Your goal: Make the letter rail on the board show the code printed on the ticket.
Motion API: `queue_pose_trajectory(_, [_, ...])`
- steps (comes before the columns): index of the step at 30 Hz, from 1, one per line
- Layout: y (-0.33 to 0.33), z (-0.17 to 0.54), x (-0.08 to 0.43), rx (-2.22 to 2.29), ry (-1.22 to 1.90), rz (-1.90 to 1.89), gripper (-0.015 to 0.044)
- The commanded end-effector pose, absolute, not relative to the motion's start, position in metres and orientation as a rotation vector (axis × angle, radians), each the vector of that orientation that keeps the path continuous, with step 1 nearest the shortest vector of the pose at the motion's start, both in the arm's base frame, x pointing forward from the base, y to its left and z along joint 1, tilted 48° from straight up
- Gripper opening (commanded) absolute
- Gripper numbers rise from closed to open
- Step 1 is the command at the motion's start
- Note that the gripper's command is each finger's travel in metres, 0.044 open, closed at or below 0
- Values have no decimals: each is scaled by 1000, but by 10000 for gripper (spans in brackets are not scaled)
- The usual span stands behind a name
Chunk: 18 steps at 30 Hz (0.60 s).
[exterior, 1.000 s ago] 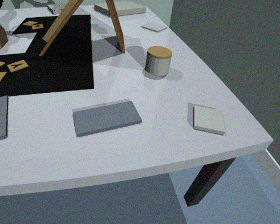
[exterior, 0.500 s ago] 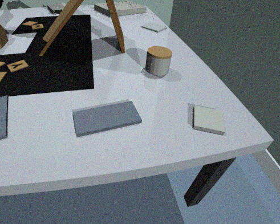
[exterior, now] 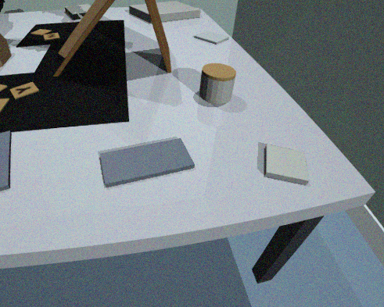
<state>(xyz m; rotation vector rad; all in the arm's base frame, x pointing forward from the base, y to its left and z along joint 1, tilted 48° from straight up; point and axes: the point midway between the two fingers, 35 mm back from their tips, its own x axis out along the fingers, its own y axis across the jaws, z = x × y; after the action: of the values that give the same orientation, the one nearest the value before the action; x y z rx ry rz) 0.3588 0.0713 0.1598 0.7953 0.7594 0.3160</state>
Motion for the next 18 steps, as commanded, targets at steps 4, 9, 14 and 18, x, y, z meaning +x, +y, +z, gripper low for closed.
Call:
queue_pose_trajectory(4, [68,158,359,793,756,318,0])
queue_pose_trajectory(9, [67,156,359,793,756,318,0])
queue_pose_trajectory(14, [65,154,359,793,757,318,0])
queue_pose_trajectory(18, [64,152,359,793,757,318,0])
